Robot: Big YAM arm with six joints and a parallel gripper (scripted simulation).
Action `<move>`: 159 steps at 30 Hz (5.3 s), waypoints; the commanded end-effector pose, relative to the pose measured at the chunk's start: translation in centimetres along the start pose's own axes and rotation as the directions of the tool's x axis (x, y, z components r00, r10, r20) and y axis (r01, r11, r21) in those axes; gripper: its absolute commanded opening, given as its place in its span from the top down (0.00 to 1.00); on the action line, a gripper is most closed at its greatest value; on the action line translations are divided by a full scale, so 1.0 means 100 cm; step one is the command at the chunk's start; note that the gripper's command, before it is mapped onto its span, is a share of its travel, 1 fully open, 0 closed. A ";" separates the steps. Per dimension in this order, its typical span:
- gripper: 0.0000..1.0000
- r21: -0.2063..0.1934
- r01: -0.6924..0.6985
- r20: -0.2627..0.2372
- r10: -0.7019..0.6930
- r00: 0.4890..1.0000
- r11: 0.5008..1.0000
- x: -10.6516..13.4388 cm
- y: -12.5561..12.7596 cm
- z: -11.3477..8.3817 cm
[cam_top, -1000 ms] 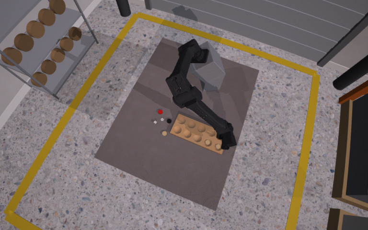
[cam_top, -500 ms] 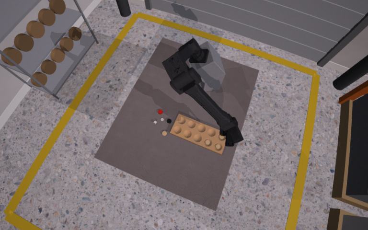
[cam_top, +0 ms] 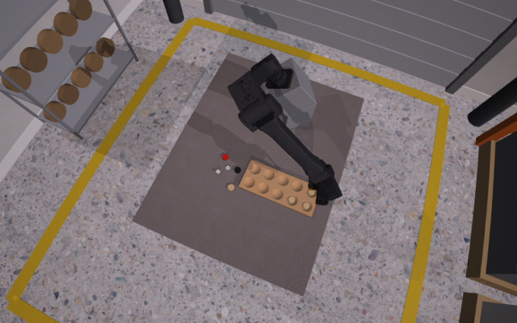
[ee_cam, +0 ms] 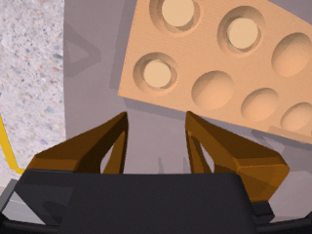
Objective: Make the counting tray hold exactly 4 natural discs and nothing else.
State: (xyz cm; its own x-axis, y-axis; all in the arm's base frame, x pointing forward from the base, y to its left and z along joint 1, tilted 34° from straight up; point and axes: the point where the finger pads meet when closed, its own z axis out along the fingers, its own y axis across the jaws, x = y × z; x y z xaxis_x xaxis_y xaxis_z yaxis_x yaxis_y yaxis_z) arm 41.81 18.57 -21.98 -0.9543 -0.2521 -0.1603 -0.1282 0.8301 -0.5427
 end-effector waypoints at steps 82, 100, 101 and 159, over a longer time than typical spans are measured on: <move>0.55 -0.505 -0.290 0.564 0.565 0.601 0.813 -0.233 -0.351 -0.287; 0.55 -0.522 -0.262 0.765 0.582 0.276 0.811 -0.204 -0.506 -0.422; 0.55 -0.522 -0.262 0.765 0.582 0.276 0.811 -0.204 -0.506 -0.422; 0.55 -0.562 -0.586 0.483 0.806 0.342 0.585 -0.182 -0.519 -0.272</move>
State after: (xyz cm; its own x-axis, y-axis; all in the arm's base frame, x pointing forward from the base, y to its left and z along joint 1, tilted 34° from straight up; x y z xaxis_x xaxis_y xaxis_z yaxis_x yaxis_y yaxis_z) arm 57.26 -5.88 28.37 -0.3578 0.3085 -0.8814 0.3276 0.9253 0.1908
